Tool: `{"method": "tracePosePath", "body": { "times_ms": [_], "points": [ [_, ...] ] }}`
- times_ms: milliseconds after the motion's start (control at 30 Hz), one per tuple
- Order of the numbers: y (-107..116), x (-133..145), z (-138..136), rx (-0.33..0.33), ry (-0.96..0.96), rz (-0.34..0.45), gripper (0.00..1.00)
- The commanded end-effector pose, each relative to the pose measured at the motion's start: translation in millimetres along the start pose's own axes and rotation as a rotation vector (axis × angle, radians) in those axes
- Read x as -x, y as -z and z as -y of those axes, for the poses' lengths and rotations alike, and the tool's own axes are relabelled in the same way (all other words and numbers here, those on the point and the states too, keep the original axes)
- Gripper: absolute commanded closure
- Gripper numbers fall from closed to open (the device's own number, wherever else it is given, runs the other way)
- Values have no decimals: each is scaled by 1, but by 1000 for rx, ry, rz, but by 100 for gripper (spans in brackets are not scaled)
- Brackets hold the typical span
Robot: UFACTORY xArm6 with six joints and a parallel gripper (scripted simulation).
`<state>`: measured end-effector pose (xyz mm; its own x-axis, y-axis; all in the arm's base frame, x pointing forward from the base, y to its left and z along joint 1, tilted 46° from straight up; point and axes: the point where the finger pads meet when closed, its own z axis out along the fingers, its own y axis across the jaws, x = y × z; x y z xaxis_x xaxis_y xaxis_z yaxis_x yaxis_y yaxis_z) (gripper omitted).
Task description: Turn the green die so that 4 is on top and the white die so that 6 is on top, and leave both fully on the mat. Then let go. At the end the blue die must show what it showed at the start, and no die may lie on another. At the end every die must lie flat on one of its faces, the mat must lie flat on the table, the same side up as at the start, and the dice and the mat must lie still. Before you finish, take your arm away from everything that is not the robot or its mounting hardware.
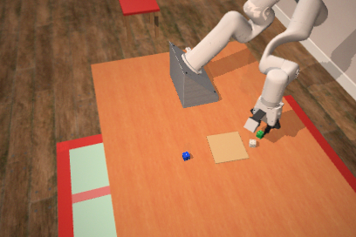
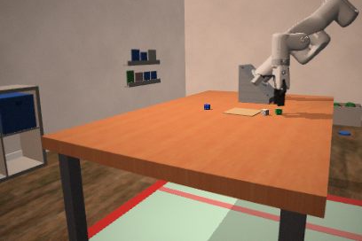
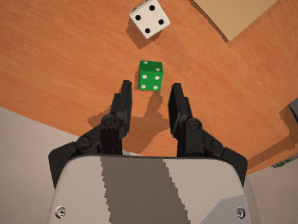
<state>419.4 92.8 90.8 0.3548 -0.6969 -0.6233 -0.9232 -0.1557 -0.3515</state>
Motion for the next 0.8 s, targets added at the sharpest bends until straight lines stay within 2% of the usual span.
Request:
{"method": "tracePosePath", "body": {
  "times_ms": [0,767],
  "points": [
    [-5,0,1,-3,1,-1,58],
    [-10,0,1,-3,1,-1,58]
  ]
}}
